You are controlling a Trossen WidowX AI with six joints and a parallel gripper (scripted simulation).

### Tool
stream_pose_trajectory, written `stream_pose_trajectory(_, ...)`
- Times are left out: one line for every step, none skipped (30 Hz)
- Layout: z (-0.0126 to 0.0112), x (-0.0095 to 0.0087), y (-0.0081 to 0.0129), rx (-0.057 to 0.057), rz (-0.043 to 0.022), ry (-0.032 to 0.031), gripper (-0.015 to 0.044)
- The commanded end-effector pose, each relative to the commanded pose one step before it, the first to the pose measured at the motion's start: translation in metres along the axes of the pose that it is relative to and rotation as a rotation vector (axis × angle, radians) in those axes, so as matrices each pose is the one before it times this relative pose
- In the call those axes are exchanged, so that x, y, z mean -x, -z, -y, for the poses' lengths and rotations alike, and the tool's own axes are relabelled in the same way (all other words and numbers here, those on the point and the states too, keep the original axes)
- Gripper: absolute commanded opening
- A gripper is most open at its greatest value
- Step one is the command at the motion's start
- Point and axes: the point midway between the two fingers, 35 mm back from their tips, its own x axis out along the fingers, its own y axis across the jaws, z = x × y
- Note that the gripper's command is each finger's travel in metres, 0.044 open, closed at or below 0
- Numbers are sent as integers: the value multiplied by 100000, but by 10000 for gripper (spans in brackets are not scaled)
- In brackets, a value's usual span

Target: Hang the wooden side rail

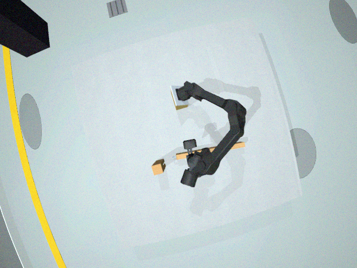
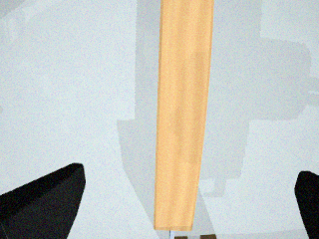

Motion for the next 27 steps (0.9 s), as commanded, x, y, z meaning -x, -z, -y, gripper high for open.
stream_pose_trajectory(-351, -2125, -233, -575, 1080, -1288, 440)
stream_pose_trajectory(0, 0, 0, 0, 0, 0, 440)
stream_pose_trajectory(0, 0, 0, 0, 0, 0, 440)
stream_pose_trajectory(0, 0, 0, 0, 0, 0, 440)
stream_pose_trajectory(3, -121, 0, 0, 2, 1, 440)
stream_pose_trajectory(5, -363, -1, 1, 9, 3, 440)
stream_pose_trajectory(-1, -542, -5, 4, 23, 1, 440)
stream_pose_trajectory(-6, -360, -5, 4, 22, -2, 440)
stream_pose_trajectory(-3, -120, -2, 1, 8, -1, 440)
stream_pose_trajectory(0, 0, 0, 0, 0, 0, 440)
stream_pose_trajectory(0, 0, 0, 0, 0, 0, 440)
stream_pose_trajectory(0, 0, 0, 0, 0, 0, 440)
stream_pose_trajectory(3, -27, 1, -1, -3, 1, 440)
stream_pose_trajectory(8, -82, 3, -2, -9, 3, 440)
stream_pose_trajectory(14, -136, 5, -3, -14, 6, 440)
stream_pose_trajectory(16, -165, 6, -3, -15, 7, 440)
stream_pose_trajectory(15, -165, 5, -3, -14, 6, 440)
stream_pose_trajectory(14, -164, 5, -3, -13, 6, 440)
stream_pose_trajectory(13, -164, 4, -3, -12, 6, 440)
stream_pose_trajectory(12, -164, 4, -3, -10, 5, 440)
stream_pose_trajectory(11, -164, 4, -2, -9, 5, 440)
stream_pose_trajectory(10, -164, 3, -2, -8, 5, 440)
stream_pose_trajectory(10, -164, 3, -2, -7, 4, 440)
stream_pose_trajectory(9, -164, 2, -2, -6, 4, 440)
stream_pose_trajectory(8, -163, 2, -2, -4, 4, 440)
stream_pose_trajectory(7, -163, 1, -1, -3, 3, 440)
stream_pose_trajectory(6, -163, 1, -1, -2, 3, 440)
